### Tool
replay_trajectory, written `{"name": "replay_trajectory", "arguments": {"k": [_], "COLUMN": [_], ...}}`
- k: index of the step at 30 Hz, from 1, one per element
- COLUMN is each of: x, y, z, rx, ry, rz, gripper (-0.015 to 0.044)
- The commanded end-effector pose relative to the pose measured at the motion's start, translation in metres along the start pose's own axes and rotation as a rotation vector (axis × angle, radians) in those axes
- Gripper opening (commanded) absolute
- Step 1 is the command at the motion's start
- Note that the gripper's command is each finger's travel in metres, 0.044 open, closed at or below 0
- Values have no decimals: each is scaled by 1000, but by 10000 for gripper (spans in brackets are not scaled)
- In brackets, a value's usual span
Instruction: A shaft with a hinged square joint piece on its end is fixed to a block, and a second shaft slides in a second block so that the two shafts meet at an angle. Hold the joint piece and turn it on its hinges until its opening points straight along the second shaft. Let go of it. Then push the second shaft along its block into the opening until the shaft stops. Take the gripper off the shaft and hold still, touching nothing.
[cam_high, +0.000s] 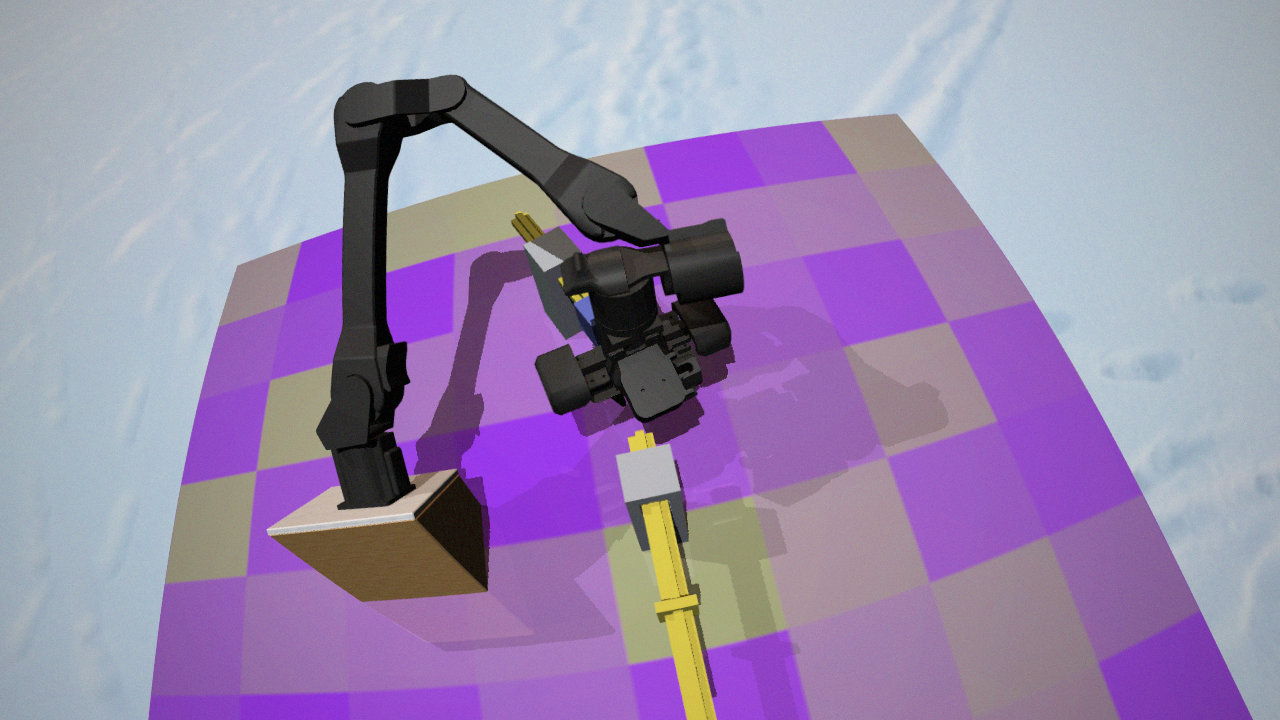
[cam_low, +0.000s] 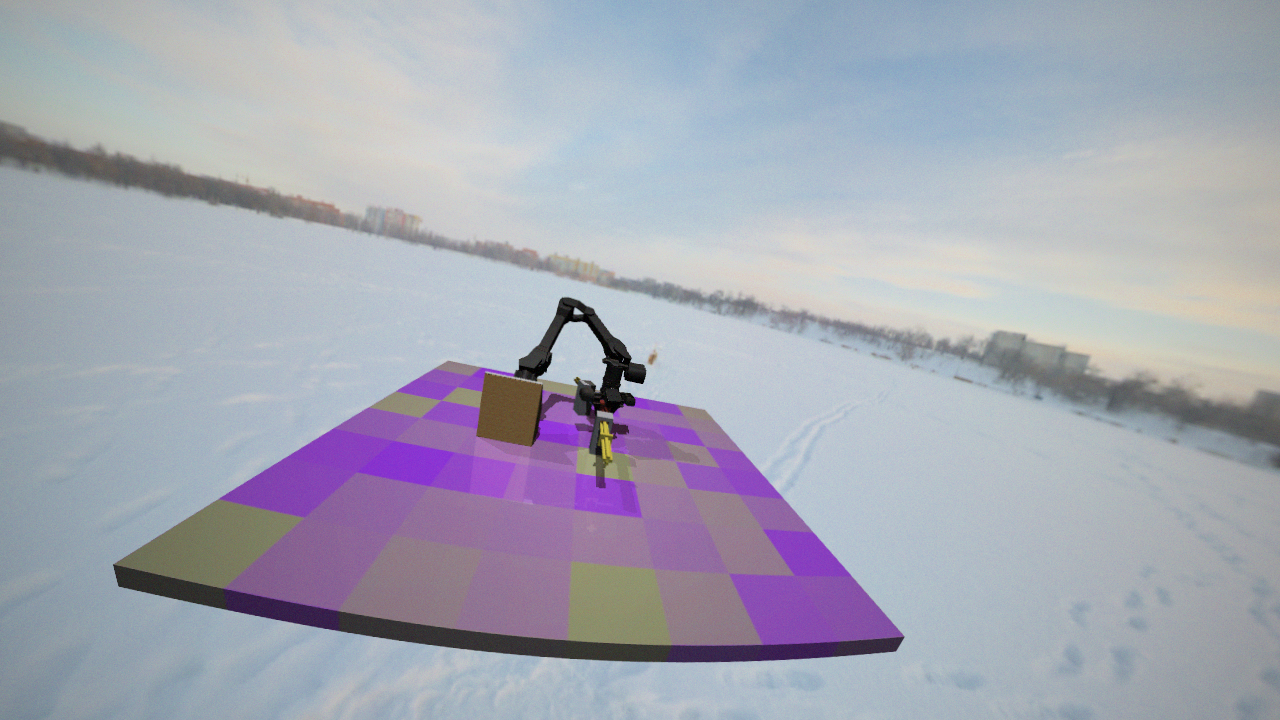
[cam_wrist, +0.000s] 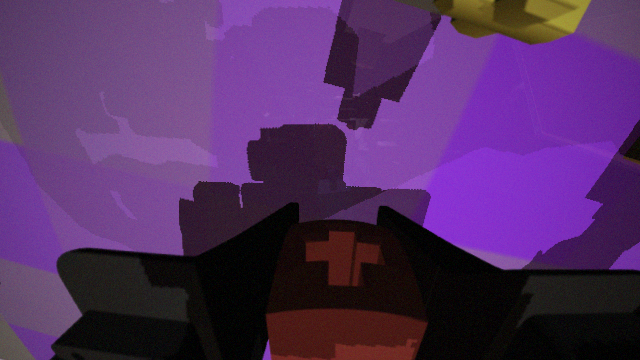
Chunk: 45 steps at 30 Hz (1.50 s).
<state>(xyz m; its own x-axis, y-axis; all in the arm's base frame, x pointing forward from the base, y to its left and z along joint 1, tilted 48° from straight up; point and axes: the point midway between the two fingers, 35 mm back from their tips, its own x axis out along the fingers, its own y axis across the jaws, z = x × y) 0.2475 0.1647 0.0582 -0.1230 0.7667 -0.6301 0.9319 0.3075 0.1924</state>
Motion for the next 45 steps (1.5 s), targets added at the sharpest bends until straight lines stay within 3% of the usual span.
{"name": "replay_trajectory", "arguments": {"k": [1,45], "x": [0,0], "y": [0,0], "z": [0,0], "rx": [4,4], "ry": [4,4], "rz": [1,1], "gripper": [182,182]}}
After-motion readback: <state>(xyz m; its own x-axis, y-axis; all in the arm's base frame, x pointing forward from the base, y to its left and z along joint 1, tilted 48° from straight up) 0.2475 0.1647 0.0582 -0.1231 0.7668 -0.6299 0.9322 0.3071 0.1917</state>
